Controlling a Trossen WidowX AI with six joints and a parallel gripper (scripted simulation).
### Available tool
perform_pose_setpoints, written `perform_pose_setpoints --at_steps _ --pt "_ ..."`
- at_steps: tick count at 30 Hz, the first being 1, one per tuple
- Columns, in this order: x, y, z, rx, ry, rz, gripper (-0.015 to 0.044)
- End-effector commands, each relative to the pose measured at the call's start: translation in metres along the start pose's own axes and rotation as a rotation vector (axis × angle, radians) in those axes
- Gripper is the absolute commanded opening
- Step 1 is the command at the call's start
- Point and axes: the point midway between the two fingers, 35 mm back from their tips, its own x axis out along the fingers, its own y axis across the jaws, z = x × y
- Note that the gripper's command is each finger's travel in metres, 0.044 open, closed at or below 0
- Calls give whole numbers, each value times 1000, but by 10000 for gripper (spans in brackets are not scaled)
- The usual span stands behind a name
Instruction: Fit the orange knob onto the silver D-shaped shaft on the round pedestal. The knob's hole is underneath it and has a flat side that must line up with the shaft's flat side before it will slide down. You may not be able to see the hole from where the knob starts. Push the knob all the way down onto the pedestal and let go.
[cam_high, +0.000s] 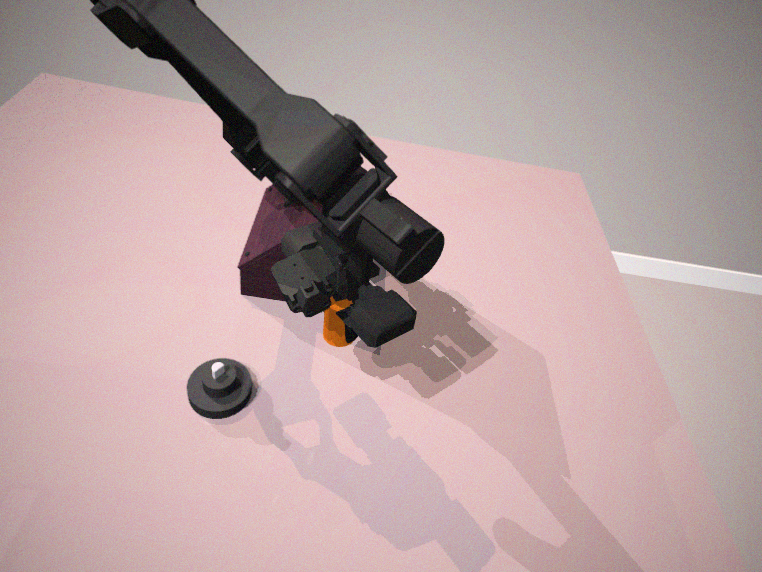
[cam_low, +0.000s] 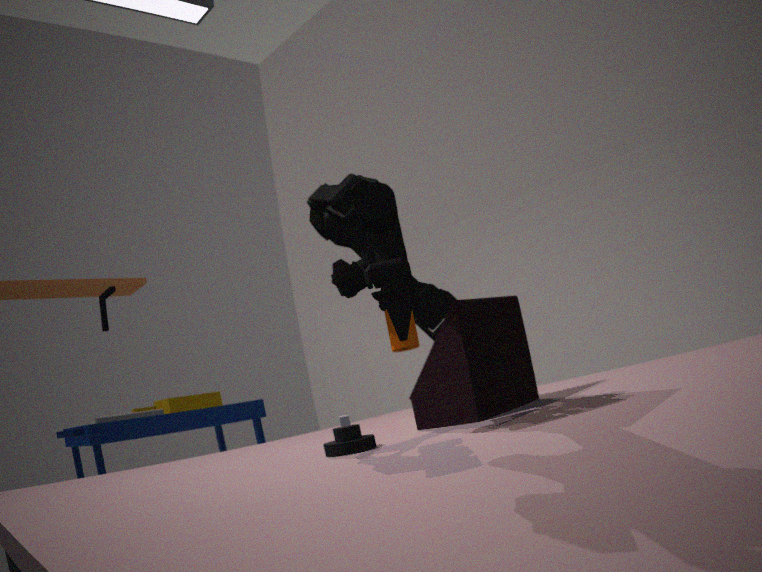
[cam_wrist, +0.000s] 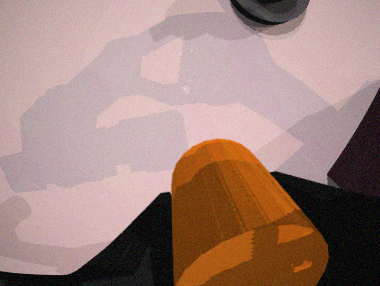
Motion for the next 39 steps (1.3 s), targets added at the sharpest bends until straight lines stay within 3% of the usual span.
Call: perform_pose_setpoints --at_steps 1,39 --pt "-9 -1 -3 -6 2 77 0" --pt "-81 -22 -20 -11 8 805 0"
